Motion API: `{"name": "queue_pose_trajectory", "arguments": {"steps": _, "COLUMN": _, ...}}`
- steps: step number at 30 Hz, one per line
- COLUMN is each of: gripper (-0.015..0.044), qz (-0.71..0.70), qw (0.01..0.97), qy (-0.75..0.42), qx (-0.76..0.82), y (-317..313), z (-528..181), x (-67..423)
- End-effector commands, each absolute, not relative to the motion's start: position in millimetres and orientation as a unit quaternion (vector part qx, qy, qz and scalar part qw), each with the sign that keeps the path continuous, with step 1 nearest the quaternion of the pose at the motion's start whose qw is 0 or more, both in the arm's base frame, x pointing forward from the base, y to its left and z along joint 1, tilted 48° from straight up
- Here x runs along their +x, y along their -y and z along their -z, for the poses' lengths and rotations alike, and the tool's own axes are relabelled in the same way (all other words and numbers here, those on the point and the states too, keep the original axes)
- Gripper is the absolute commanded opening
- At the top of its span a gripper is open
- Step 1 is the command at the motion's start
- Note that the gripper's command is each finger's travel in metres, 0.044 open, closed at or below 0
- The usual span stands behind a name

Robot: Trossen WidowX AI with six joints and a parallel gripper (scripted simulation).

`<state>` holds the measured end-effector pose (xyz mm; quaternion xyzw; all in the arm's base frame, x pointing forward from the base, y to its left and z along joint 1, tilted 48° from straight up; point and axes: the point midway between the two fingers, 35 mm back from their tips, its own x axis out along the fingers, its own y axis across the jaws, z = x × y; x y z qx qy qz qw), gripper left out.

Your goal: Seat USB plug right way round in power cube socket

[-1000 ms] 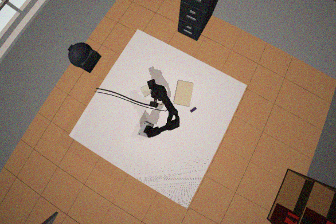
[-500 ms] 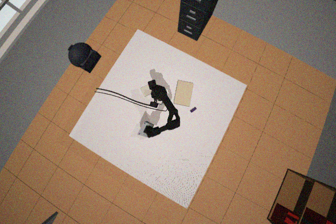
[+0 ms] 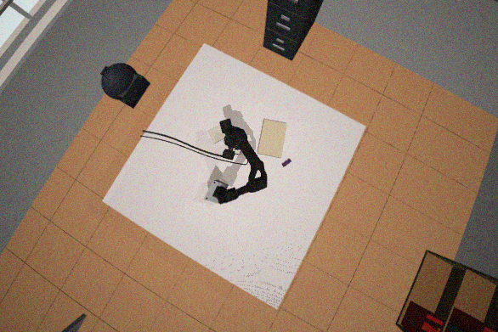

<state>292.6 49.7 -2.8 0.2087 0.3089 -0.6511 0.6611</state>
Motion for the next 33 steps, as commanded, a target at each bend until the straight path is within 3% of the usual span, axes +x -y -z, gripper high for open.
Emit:
{"name": "queue_pose_trajectory", "arguments": {"steps": 1, "gripper": 0.023, "qz": 0.651, "qw": 0.661, "qy": -0.308, "qx": 0.209, "y": -49.9, "z": 2.5, "x": 293.0}}
{"name": "queue_pose_trajectory", "arguments": {"steps": 10, "gripper": 0.0, "qz": 0.651, "qw": 0.661, "qy": -0.308, "qx": 0.209, "y": -49.9, "z": 2.5, "x": 293.0}}
{"name": "queue_pose_trajectory", "arguments": {"steps": 33, "gripper": 0.0, "qz": 0.651, "qw": 0.661, "qy": -0.309, "qx": 0.209, "y": -51.9, "z": 0.7, "x": 293.0}}
